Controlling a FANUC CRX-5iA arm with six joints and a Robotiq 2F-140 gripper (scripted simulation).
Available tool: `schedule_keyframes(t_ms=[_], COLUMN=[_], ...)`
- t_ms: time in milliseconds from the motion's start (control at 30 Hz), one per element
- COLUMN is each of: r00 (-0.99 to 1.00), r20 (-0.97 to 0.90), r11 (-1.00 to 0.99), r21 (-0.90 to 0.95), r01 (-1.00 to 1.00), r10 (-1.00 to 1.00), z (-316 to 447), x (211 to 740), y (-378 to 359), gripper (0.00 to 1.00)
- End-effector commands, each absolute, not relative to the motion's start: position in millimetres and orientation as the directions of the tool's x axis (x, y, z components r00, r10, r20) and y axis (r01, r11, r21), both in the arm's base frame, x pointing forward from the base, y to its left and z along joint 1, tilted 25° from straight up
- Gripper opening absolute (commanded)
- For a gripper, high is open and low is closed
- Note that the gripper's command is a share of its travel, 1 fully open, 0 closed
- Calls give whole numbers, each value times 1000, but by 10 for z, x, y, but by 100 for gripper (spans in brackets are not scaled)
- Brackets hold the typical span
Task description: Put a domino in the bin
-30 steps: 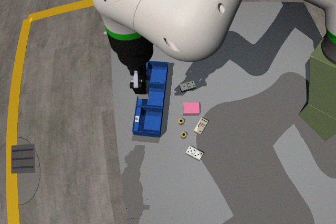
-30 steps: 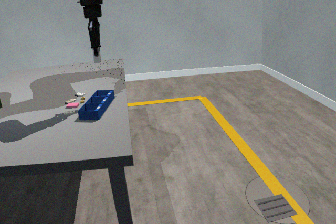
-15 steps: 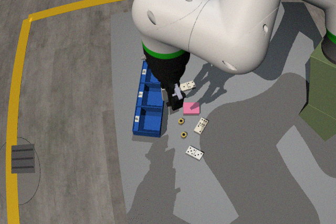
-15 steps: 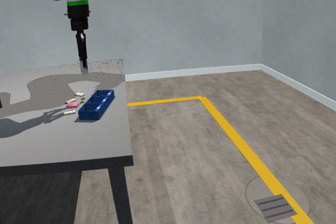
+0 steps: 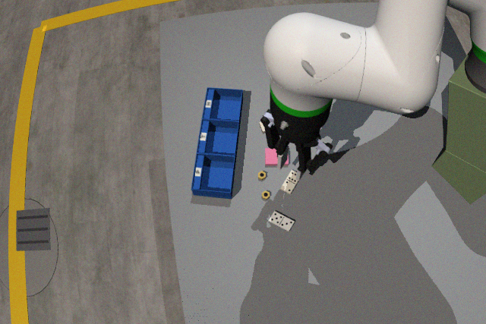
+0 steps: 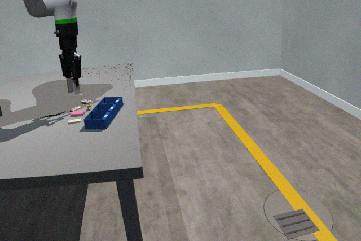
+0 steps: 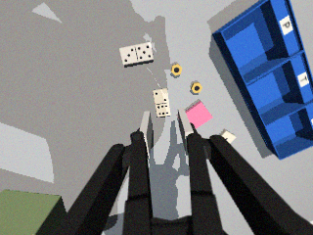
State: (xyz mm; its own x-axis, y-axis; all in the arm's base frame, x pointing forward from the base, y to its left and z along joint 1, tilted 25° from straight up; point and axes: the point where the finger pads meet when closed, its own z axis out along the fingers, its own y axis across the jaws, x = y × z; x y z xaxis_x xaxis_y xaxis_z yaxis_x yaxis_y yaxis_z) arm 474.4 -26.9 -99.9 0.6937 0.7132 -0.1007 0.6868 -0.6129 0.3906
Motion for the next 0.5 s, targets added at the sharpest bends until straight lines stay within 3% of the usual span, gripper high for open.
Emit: schedule_keyframes(t_ms=[0, 467], r00=[655, 655], r20=[-106, -106], r11=[-570, -570], r21=[402, 402], r01=[716, 716], r10=[748, 748], z=[-1098, -1088], x=[4674, 4704], y=[-280, -288], gripper=[25, 25])
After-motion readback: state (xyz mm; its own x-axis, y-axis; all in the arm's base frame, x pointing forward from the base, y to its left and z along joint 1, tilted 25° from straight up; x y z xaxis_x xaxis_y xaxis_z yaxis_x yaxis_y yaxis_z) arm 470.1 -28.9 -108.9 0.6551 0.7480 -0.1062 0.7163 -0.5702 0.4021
